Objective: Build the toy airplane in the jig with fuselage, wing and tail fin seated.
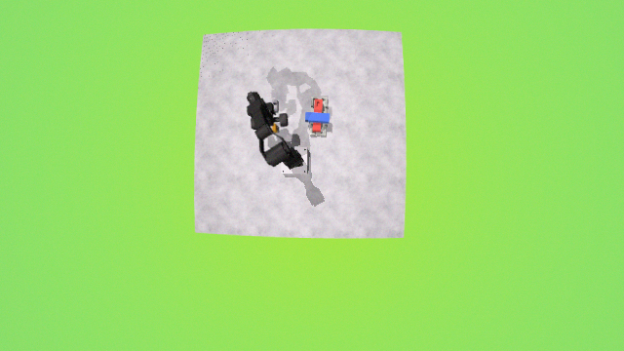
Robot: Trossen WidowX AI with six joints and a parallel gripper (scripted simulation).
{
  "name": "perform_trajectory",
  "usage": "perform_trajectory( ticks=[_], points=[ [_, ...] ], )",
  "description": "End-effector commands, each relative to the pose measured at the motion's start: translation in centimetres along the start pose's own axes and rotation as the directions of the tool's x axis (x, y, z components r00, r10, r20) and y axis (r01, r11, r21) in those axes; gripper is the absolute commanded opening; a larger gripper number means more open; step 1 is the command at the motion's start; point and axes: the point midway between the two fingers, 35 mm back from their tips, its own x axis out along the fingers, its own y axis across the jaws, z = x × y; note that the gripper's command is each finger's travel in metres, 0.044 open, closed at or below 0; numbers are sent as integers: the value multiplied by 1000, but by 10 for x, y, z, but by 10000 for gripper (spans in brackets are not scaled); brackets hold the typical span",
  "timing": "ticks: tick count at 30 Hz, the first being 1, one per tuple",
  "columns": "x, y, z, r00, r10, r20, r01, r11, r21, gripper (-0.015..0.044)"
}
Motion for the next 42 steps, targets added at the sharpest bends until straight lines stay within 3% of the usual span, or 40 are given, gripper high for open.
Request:
perform_trajectory(
  ticks=[1,24,38,42],
  points=[
    [7,1,0,1000,2,-7,-2,1000,3,440],
    [42,0,-2,1000,2,-7,-2,1000,3,440],
    [42,0,-2,1000,2,-7,-2,1000,3,72],
    [42,0,-2,1000,2,-7,-2,1000,3,46]
  ],
)
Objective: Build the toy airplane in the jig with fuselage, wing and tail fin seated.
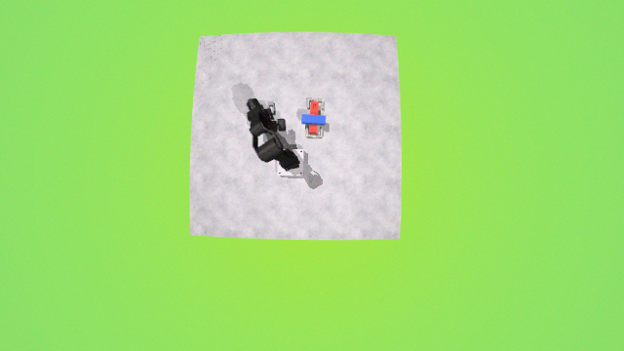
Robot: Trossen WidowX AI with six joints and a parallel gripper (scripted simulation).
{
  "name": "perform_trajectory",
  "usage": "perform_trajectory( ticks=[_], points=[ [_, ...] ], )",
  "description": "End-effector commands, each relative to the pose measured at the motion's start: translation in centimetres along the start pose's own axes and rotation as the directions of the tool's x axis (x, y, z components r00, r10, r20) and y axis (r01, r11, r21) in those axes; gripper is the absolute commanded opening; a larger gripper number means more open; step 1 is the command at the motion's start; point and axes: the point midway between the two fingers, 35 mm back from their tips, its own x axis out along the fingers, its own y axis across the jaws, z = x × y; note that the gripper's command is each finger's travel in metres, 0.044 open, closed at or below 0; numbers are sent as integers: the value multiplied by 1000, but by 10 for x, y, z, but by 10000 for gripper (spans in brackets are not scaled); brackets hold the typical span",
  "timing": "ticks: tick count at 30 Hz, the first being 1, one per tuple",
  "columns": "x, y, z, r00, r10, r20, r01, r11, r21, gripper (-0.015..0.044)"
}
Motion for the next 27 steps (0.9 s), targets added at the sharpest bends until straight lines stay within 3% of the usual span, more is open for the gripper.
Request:
perform_trajectory(
  ticks=[1,4,27],
  points=[
    [0,1,0,1000,4,-1,-4,1000,3,39],
    [0,1,0,1000,4,-1,-4,1000,3,0],
    [-49,5,8,1000,-1,0,1,1000,-17,0]
  ],
)
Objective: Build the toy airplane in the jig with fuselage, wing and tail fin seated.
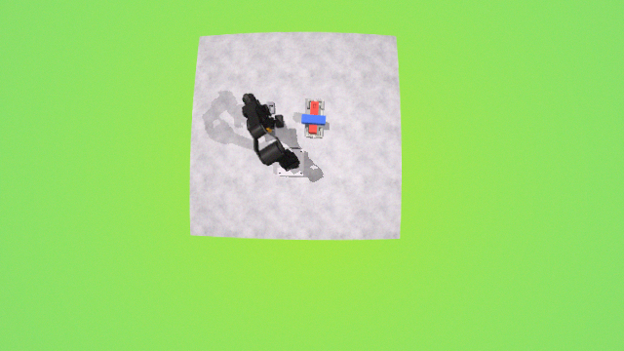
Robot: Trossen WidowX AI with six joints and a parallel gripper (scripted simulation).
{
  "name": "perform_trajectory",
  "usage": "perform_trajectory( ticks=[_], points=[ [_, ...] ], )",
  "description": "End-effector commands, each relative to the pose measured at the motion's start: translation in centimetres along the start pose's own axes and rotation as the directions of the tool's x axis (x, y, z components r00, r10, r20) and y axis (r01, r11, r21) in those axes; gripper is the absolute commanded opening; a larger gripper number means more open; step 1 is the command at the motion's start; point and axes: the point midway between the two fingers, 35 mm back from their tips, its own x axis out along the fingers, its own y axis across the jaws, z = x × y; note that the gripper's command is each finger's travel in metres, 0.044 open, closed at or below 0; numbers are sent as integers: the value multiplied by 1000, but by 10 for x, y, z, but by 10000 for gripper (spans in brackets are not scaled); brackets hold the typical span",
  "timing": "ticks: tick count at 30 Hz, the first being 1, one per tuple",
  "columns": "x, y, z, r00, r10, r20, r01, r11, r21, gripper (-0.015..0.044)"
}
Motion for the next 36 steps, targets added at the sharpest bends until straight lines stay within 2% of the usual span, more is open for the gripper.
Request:
perform_trajectory(
  ticks=[1,26,36],
  points=[
    [-14,1,3,1000,6,13,-6,1000,0,0],
    [-92,-4,-5,1000,10,13,-10,1000,18,0],
    [-93,-10,1,1000,9,12,-10,1000,28,0]
  ],
)
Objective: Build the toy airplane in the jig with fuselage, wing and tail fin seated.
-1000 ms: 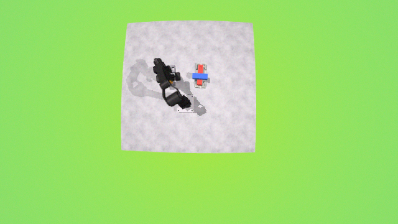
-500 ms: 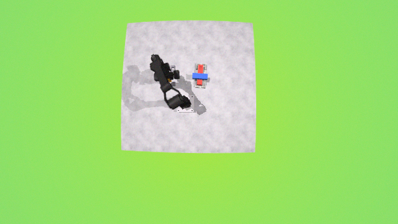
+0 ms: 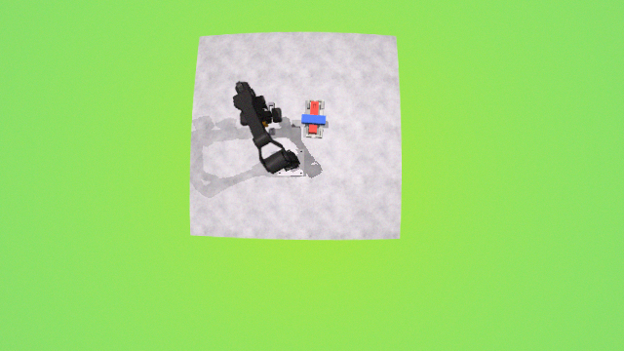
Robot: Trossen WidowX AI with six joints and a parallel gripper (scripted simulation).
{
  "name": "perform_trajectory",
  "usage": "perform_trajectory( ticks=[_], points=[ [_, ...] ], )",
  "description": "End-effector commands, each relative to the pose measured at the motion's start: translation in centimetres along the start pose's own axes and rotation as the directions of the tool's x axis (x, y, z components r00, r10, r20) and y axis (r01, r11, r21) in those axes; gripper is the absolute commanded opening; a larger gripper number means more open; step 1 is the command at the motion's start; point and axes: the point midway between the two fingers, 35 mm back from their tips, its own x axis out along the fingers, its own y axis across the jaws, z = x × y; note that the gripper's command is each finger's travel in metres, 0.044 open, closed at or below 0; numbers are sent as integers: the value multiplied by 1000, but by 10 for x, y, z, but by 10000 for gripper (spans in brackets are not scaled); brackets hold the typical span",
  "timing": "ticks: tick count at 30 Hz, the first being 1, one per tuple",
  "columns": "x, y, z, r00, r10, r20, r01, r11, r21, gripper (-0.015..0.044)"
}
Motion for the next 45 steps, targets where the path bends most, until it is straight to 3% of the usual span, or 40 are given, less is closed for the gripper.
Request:
perform_trajectory(
  ticks=[1,45],
  points=[
    [-1,-4,6,1000,4,0,-4,1000,8,0],
    [13,-92,78,1000,-8,9,7,996,84,0]
  ],
)
